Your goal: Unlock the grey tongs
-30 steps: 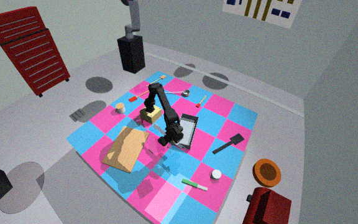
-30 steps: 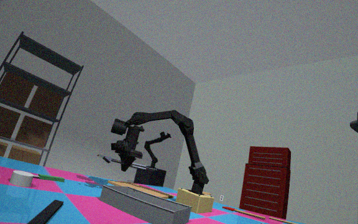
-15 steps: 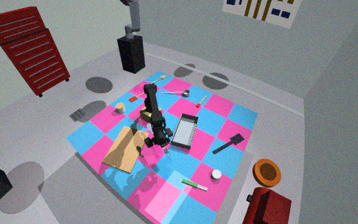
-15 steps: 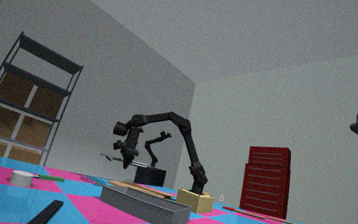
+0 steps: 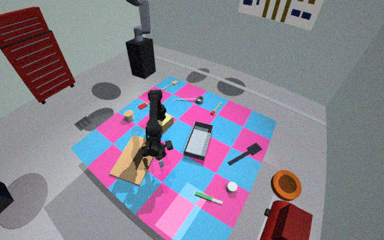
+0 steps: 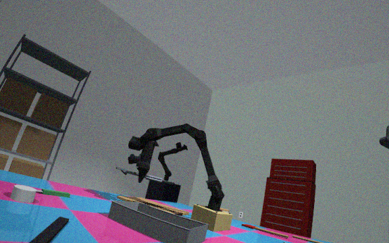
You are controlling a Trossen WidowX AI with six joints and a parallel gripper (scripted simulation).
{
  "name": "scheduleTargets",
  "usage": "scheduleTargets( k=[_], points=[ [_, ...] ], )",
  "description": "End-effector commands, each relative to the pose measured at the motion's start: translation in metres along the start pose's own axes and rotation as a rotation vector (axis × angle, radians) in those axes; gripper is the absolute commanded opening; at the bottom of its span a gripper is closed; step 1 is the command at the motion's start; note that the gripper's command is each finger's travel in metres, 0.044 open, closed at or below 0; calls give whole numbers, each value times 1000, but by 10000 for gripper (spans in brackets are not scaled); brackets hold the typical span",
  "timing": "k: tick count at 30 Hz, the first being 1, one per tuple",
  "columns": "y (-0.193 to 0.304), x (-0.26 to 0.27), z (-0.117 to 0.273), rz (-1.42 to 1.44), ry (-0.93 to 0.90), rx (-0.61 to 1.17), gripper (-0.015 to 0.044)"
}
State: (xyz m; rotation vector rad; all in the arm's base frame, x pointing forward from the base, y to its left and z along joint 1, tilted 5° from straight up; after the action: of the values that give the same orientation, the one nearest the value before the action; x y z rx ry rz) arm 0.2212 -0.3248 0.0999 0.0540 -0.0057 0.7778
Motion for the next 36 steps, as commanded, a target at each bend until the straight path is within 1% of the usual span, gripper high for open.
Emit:
scheduleTargets(
  k=[1, 13, 25, 32, 36],
  points=[
    [7, -25, 2, -81, 7, -7, -150],
    [39, -100, 3, -332, 13, -6, -150],
    [86, -166, 2, -583, 18, -2, -150],
    [93, -173, 2, -614, 19, -1, -150],
    [93, -173, 3, -617, 25, -32, -150]
  ],
)
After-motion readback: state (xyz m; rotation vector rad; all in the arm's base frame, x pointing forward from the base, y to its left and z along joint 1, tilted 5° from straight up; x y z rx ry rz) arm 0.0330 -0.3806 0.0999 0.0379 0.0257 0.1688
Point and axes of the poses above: the point midway between the two fingers, 35 mm back from their tips, its own z axis back along the fingers, its own x axis across the jaws, y = z × x, the point moved 4 cm from there along z, back along the fingers, and after that the axes turned 4 degrees about -z, right-handed, at the moved point
